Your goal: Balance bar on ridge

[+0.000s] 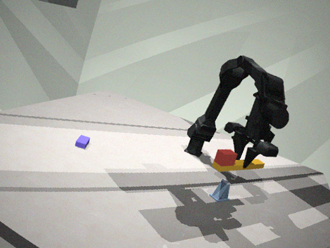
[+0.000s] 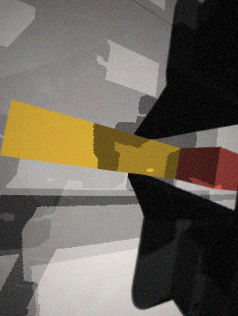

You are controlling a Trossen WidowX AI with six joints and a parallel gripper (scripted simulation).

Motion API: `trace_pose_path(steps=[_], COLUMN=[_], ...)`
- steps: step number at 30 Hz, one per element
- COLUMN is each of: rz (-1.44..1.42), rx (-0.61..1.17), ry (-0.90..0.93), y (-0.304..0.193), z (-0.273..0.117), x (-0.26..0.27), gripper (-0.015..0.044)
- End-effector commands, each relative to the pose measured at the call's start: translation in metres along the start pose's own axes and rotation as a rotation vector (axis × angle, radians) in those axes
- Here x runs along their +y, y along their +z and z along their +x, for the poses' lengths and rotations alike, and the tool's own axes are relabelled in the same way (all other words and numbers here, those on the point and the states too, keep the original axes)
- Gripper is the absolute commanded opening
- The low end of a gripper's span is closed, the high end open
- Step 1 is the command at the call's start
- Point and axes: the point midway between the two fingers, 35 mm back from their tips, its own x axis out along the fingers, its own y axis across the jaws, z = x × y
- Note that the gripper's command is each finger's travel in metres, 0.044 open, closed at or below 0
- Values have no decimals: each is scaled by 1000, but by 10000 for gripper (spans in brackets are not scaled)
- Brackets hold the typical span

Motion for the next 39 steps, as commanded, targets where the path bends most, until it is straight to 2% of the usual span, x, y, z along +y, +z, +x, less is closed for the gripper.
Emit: trace_pose_path(steps=[1, 27, 39], rz=[-25, -28, -28], rx=[-3, -4, -3], ry=[0, 0, 0], y=[2, 3, 3], z=[3, 43, 43], x=[2, 8, 8], gripper=[0, 0, 0])
